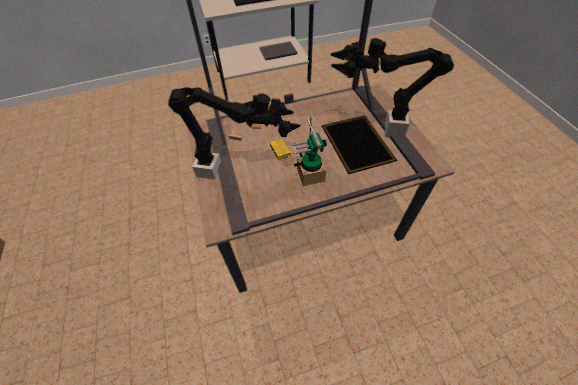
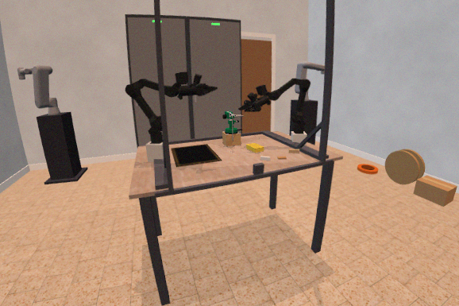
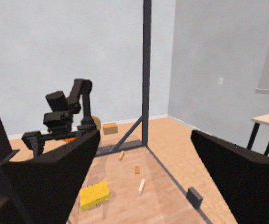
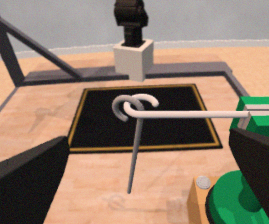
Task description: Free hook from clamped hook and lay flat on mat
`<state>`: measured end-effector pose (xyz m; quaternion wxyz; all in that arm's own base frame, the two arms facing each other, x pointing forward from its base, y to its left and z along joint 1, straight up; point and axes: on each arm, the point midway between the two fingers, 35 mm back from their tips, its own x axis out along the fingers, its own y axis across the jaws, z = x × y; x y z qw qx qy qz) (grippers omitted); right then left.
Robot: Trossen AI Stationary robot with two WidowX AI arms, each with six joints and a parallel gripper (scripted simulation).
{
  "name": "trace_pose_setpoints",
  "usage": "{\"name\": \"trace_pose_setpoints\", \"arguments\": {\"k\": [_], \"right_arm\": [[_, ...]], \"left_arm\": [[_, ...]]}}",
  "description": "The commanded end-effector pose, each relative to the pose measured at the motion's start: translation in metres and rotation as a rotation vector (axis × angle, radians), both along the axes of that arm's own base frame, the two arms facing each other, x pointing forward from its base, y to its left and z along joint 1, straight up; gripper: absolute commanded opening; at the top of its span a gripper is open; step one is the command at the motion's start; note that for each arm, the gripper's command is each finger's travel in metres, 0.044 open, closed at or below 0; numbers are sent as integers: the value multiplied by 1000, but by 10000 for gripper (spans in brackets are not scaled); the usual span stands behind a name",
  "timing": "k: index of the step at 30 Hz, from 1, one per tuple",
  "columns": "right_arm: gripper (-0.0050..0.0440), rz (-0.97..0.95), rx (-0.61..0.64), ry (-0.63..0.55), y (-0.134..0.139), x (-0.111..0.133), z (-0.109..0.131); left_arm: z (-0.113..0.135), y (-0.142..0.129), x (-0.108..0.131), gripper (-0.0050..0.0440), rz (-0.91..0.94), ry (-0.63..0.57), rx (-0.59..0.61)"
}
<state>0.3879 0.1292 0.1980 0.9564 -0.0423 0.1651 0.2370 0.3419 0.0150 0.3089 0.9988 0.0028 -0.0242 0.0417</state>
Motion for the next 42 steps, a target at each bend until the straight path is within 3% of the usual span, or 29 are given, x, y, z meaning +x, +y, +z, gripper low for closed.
{"name": "trace_pose_setpoints", "arguments": {"k": [1,6,14,17,19,28,42], "right_arm": [[440,0,9,-20,0,-1,8],[440,0,9,-20,0,-1,8],[440,0,9,-20,0,-1,8],[440,0,9,-20,0,-1,8],[440,0,9,-20,0,-1,8],[440,0,9,-20,0,-1,8],[440,0,9,-20,0,-1,8]], "left_arm": [[-12,15,21,440,75,9,-10],[-41,40,51,440,199,18,-14],[-118,90,85,440,448,37,-21],[-151,108,88,440,541,44,-22],[-151,108,88,440,541,44,-22],[-248,150,66,440,798,63,-25],[-256,160,68,440,822,58,-27]]}}
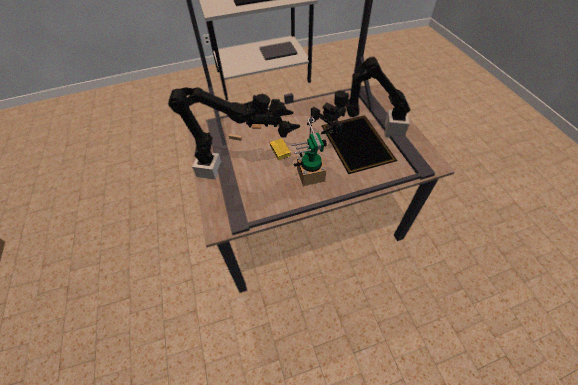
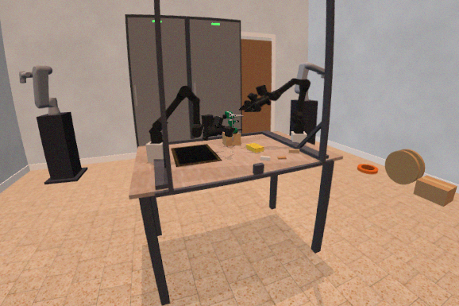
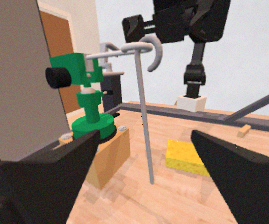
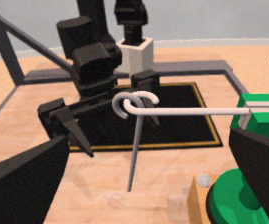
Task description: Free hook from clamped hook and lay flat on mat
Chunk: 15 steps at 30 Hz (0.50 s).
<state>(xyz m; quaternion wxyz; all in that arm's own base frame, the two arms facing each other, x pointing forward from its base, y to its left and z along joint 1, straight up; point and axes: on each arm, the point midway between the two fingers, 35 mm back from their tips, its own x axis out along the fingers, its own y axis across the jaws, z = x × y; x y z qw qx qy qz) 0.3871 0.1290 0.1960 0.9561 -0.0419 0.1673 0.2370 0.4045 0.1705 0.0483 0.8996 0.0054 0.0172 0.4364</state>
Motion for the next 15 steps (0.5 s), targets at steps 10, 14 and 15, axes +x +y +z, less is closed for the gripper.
{"name": "trace_pose_setpoints", "arguments": {"k": [10,14,15], "right_arm": [[440,1,9,-24,0,0,10],[440,1,9,-24,0,0,10],[440,1,9,-24,0,0,10]], "left_arm": [[6,15,15,440,5,-34,2],[6,19,19,440,5,-37,3],[6,20,20,440,5,-39,3]]}}
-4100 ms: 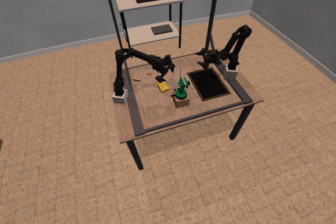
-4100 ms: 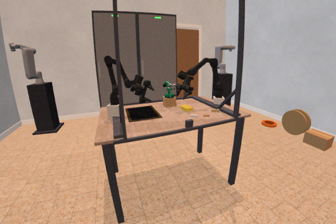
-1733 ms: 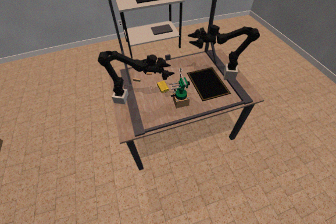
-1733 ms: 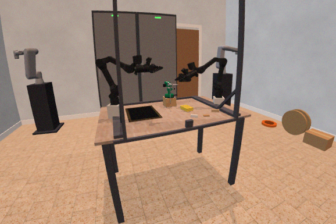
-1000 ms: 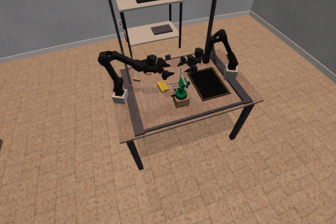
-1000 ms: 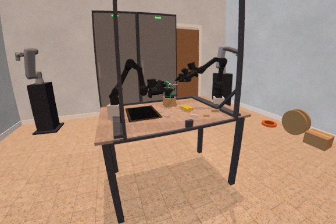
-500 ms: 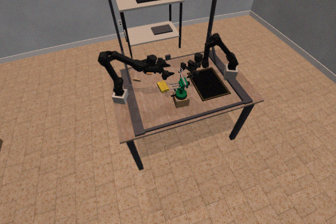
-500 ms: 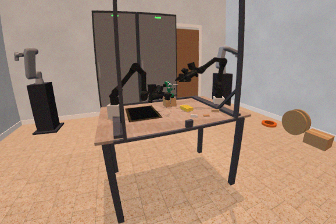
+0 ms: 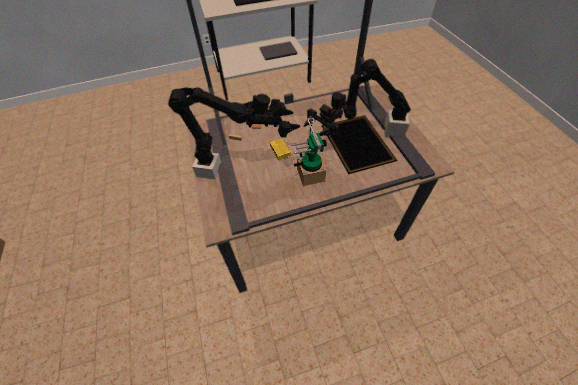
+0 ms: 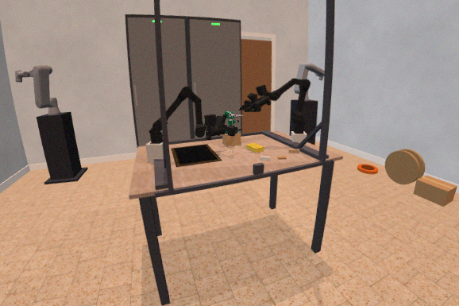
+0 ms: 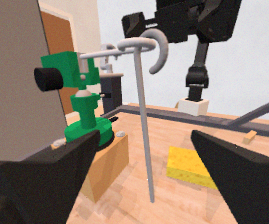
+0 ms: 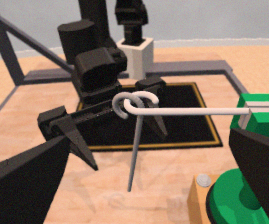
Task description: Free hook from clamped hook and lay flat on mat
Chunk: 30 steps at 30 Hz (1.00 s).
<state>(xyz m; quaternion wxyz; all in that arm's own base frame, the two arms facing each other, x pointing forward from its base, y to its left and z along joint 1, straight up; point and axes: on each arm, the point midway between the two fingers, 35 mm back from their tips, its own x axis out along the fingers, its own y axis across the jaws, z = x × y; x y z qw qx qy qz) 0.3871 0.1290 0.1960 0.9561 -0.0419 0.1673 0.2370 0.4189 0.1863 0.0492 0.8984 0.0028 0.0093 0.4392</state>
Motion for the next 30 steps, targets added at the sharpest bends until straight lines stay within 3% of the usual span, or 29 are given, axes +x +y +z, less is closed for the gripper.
{"name": "trace_pose_setpoints", "arguments": {"k": [1,25,28,30], "right_arm": [[440,1,9,-24,0,0,10],[440,1,9,-24,0,0,10],[440,1,9,-24,0,0,10],[440,1,9,-24,0,0,10]], "left_arm": [[6,6,6,440,0,-23,2],[9,30,25,440,4,-46,10],[9,30,25,368,4,-46,10],[9,30,25,368,4,-46,10]]}}
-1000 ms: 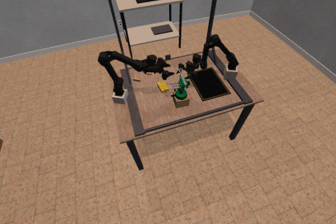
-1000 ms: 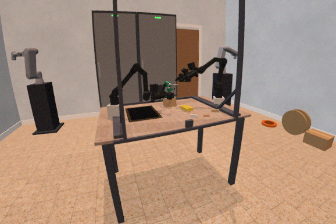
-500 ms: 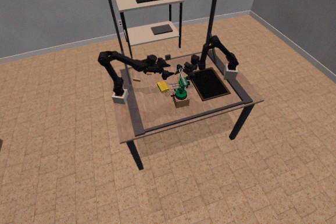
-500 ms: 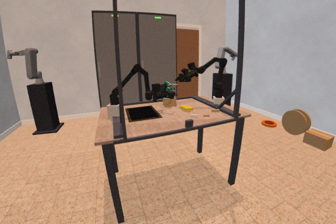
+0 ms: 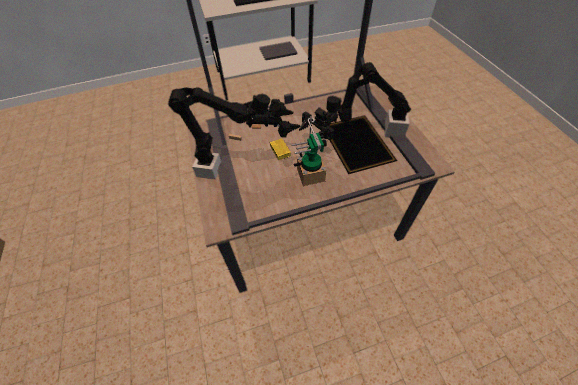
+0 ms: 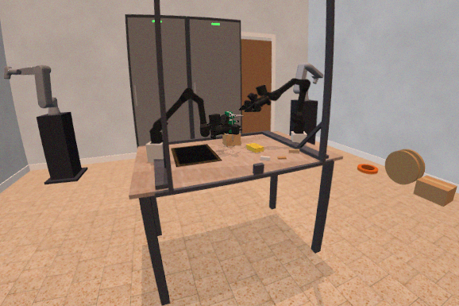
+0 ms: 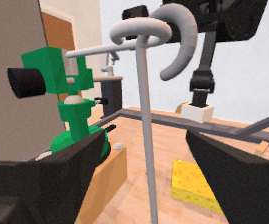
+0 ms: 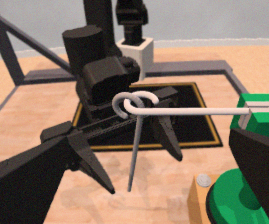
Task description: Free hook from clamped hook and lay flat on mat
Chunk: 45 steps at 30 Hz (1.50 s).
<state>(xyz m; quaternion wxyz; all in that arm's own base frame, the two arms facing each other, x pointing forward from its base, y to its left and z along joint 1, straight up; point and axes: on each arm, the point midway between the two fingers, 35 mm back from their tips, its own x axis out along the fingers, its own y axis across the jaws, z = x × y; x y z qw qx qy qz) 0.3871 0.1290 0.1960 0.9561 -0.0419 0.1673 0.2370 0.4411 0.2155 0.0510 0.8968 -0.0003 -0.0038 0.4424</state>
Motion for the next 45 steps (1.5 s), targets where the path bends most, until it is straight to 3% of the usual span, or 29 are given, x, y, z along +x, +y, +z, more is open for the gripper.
{"name": "trace_pose_setpoints", "arguments": {"k": [1,12,17,28,45], "right_arm": [[440,1,9,-24,0,0,10],[440,1,9,-24,0,0,10],[440,1,9,-24,0,0,10],[440,1,9,-24,0,0,10],[440,1,9,-24,0,0,10]], "left_arm": [[8,1,3,344,-4,-20,4],[8,1,3,80,-4,-20,4],[8,1,3,73,-4,-20,4],[8,1,3,0,-4,-20,4],[10,1,3,0,-4,-20,4]]}}
